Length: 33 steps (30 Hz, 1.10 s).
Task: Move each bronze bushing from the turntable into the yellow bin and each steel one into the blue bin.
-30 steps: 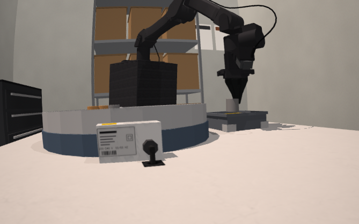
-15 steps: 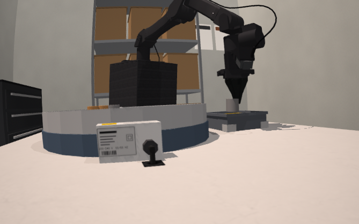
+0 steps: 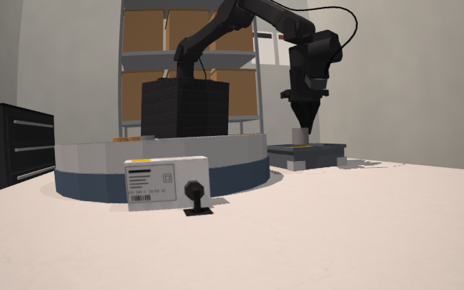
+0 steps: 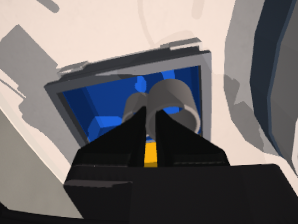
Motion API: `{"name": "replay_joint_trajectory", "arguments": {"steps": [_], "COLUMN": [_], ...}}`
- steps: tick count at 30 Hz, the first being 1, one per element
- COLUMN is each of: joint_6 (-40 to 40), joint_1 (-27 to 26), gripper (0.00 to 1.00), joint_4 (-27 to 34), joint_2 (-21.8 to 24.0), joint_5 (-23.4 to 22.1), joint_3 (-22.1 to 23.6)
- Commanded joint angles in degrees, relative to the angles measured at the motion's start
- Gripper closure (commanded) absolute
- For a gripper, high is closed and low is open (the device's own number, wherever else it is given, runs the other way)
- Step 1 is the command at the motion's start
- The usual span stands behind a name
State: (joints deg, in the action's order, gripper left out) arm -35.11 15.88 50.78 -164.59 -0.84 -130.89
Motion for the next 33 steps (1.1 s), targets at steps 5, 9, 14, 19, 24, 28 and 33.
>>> {"name": "replay_joint_trajectory", "arguments": {"steps": [5, 9, 14, 19, 24, 28, 33], "joint_6": [0.4, 0.3, 0.3, 0.3, 0.3, 0.3, 0.3], "joint_1": [-0.8, -0.8, -0.8, -0.8, -0.8, -0.8, -0.8], "gripper": [1.0, 1.0, 1.0, 1.0, 1.0, 1.0, 1.0], "joint_4": [-0.5, -0.7, -1.5, -1.9, -2.3, -2.8, -1.9], "joint_2": [-0.7, 0.8, -2.0, -3.6, -4.8, -5.6, -6.9], "joint_5": [0.5, 0.5, 0.5, 0.5, 0.5, 0.5, 0.5], "joint_3": [-1.4, -1.5, -2.2, -3.2, -4.2, -4.7, -5.8]}}
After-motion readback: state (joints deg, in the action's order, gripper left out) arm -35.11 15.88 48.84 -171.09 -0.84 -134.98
